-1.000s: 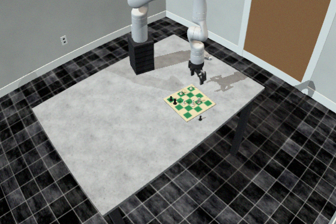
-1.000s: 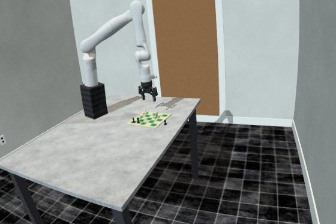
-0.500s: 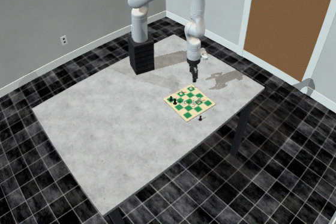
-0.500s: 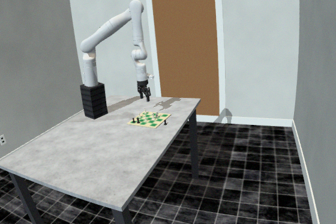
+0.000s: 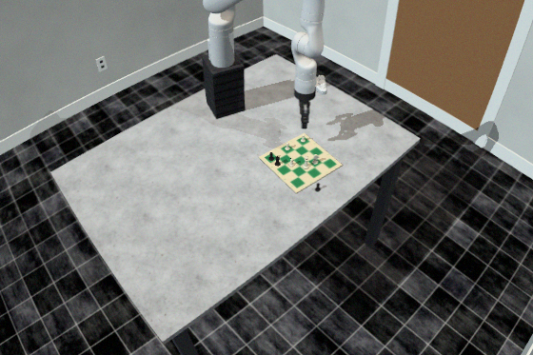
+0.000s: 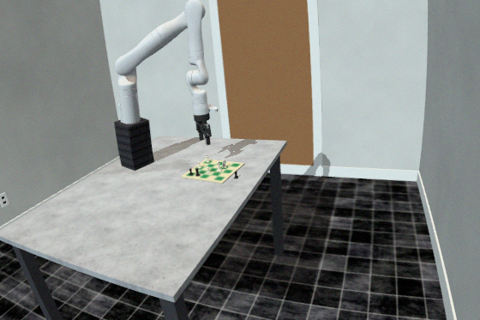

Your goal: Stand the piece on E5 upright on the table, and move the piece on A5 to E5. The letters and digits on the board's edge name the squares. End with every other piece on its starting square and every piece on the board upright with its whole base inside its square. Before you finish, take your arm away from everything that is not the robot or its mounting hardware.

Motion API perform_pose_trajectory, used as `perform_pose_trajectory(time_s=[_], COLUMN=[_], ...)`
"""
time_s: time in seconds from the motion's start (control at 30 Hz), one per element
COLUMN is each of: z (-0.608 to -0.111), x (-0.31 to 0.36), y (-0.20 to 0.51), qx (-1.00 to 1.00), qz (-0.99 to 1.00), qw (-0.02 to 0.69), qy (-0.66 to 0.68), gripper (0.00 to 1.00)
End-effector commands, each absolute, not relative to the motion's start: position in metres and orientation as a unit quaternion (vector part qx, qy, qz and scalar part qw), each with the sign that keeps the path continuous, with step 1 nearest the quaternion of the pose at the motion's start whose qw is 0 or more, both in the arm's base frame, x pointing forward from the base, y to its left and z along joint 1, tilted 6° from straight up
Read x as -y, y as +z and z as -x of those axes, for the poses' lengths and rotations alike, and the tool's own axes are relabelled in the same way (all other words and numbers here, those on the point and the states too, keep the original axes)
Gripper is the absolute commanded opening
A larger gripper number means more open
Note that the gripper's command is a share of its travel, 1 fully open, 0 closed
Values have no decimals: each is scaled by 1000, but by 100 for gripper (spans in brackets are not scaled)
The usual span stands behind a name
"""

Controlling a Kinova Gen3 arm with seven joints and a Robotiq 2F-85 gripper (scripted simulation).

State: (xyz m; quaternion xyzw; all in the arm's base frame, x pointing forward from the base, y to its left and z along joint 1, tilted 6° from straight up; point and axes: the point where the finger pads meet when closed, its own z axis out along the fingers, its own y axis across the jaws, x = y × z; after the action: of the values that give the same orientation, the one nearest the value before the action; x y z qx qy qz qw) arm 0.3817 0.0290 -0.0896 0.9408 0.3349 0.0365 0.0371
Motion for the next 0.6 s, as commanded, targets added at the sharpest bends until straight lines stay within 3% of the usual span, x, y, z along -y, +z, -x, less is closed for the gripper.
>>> perform_pose_trajectory(time_s=[0.0,0.2,0.23,0.57], z=[-381,-381,-381,-381], x=[-30,-30,-30,-30], y=[-89,-89,-89,-89], qx=[-335,-334,-334,-334], qz=[-941,-941,-941,-941], qw=[37,37,37,37], qy=[37,37,37,37], gripper=[100,100,34,34])
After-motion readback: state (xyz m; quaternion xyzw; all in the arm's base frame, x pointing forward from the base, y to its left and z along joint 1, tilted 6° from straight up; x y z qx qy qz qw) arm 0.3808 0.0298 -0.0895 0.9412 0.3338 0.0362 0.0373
